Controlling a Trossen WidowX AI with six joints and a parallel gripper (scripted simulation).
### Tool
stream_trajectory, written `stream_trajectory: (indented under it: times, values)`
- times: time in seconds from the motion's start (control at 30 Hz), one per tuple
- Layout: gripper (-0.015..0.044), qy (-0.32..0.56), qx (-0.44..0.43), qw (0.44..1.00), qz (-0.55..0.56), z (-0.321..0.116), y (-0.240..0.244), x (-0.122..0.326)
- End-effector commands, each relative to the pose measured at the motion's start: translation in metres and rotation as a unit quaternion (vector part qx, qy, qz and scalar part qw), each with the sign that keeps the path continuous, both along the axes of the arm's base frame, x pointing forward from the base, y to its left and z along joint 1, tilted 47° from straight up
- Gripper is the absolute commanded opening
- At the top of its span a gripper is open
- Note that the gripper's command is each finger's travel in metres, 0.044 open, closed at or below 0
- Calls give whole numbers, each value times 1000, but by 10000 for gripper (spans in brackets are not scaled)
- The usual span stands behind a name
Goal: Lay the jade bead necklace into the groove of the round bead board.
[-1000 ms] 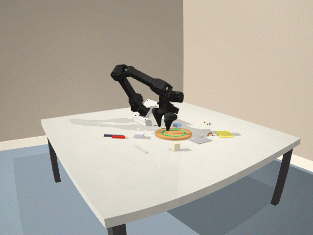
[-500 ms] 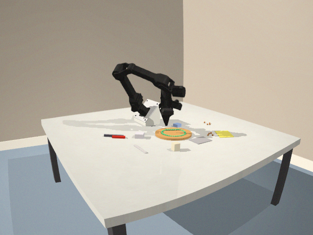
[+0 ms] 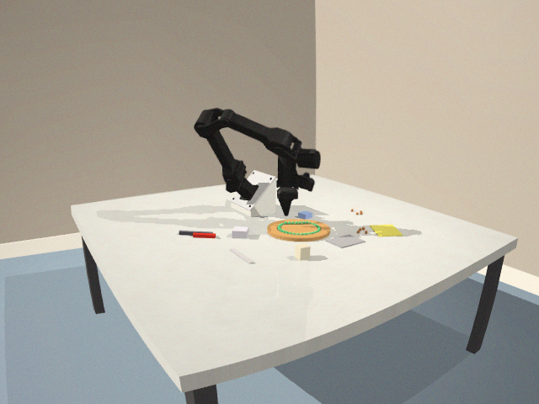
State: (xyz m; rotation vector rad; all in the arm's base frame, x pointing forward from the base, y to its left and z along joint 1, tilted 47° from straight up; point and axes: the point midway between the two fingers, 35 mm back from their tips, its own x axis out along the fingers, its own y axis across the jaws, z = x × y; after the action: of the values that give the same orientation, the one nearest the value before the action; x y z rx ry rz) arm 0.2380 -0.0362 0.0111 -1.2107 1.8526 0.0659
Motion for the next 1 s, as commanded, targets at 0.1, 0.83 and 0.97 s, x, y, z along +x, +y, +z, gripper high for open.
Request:
stream_trajectory:
  times: [0.1, 0.83, 0.97]
  values:
    - [120, -1, -1, 1000, 1, -5, -5, 0]
    - [41, -1, -1, 1000, -2, -20, -21, -4]
    - [0, -1, -1, 1000, -2, -20, -21, -4]
